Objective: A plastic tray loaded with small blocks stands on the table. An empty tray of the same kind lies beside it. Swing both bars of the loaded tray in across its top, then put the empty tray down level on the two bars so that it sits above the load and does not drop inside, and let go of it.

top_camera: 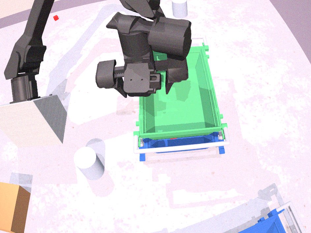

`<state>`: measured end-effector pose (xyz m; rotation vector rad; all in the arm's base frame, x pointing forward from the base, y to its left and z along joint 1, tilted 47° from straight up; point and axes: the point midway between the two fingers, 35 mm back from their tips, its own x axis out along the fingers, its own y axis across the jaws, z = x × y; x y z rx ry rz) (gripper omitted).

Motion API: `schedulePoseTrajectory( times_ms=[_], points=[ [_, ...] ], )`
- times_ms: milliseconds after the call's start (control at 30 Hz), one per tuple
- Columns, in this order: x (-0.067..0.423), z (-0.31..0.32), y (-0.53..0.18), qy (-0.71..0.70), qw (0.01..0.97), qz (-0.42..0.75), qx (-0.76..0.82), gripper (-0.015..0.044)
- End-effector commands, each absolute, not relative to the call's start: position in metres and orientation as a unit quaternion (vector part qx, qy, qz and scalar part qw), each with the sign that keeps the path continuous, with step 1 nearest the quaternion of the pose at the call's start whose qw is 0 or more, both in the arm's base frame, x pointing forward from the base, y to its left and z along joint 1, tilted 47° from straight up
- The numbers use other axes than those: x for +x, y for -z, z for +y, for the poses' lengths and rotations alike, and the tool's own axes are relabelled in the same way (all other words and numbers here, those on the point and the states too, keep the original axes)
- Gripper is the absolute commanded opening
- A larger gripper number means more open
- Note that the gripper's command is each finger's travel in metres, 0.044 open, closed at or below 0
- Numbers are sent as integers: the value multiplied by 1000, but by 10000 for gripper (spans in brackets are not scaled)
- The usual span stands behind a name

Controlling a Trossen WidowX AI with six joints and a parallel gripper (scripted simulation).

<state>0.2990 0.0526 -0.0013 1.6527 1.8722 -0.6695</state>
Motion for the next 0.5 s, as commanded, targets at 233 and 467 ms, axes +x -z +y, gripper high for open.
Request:
schedulePoseTrajectory(
  times_ms=[233, 467],
  points=[
    [307, -1, -49, 251, 279, 695, 613, 440],
    [302, -12, -59, 250, 278, 694, 615, 440]
  ],
)
